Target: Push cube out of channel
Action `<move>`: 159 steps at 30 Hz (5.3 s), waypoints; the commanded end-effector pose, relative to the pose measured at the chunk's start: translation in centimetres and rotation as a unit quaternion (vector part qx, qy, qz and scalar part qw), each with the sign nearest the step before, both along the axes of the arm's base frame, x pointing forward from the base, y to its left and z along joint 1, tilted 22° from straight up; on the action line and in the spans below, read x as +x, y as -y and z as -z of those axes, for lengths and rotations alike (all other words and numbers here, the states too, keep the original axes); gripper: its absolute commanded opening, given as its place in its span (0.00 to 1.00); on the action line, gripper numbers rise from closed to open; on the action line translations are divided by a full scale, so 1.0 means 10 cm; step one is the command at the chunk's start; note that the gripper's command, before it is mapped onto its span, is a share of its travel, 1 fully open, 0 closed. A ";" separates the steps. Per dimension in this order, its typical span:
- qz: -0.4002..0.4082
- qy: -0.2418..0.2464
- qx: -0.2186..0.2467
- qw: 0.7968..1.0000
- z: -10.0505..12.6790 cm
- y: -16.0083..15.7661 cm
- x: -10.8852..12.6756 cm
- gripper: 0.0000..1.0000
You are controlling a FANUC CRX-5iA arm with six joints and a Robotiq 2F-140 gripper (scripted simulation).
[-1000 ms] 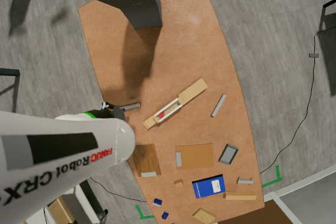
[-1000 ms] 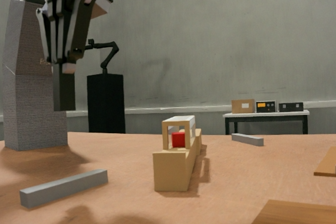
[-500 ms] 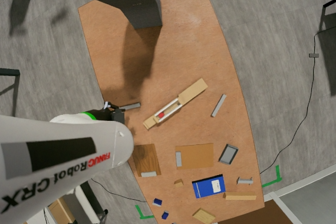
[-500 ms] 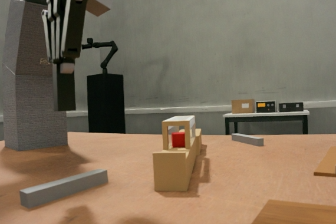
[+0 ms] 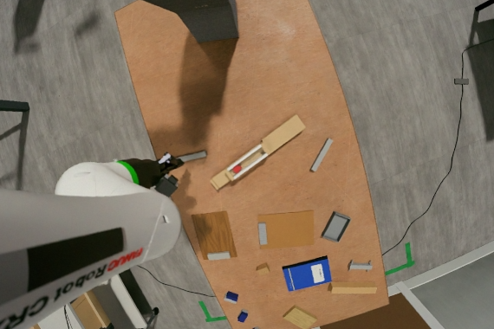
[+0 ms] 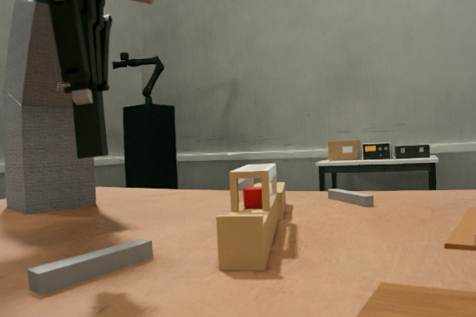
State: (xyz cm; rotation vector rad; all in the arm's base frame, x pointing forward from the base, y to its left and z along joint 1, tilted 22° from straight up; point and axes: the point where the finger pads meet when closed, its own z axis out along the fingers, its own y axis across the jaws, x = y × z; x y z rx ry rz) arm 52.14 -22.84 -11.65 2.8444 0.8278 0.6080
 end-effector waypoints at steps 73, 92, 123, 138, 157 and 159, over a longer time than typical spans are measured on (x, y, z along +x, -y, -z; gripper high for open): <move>0.807 0.013 0.327 0.492 0.09 0.03 0.04 0.30; 0.807 0.013 0.327 0.492 0.82 0.06 0.33 0.30; 0.807 0.013 0.327 0.492 1.05 0.07 0.42 0.30; 0.807 0.013 0.327 0.492 1.05 0.07 0.42 0.30; 0.807 0.013 0.327 0.492 1.05 0.07 0.42 0.10; 0.807 0.013 0.327 0.492 1.05 0.07 0.42 0.10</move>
